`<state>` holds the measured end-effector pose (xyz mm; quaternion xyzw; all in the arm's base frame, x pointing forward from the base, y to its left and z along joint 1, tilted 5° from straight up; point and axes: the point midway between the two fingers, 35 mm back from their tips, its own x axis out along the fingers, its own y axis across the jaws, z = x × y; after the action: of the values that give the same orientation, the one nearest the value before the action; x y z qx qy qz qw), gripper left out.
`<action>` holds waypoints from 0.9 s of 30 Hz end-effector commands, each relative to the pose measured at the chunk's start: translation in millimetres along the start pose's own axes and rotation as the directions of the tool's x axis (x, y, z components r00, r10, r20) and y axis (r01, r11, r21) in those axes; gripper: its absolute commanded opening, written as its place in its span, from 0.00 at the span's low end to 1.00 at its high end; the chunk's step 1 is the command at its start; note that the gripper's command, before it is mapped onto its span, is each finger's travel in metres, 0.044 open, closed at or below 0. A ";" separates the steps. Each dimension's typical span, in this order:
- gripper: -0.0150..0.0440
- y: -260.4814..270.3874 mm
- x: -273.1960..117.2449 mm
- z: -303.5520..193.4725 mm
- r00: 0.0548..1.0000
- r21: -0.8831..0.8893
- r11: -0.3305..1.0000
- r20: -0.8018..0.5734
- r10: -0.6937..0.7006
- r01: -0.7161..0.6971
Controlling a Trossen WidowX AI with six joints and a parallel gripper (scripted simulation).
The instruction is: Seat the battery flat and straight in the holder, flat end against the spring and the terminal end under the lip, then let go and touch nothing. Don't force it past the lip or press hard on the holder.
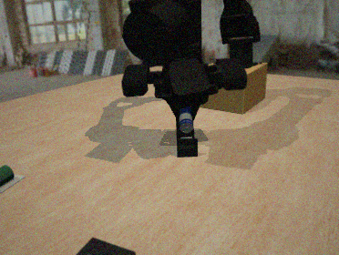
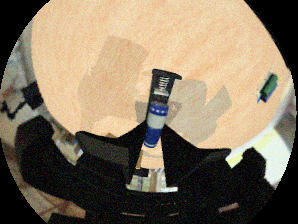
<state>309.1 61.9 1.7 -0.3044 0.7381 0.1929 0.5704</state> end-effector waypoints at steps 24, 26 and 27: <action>0.38 -1.0 8.9 11.5 0.984 0.008 1.000 -0.180 0.004 -0.003; 0.38 -1.0 9.7 12.2 0.981 0.008 1.000 -0.193 0.004 -0.003; 0.38 -0.9 10.0 12.5 0.980 0.008 1.000 -0.200 0.004 -0.003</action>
<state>315.2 66.0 -10.2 -0.3162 0.7892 0.1648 0.5001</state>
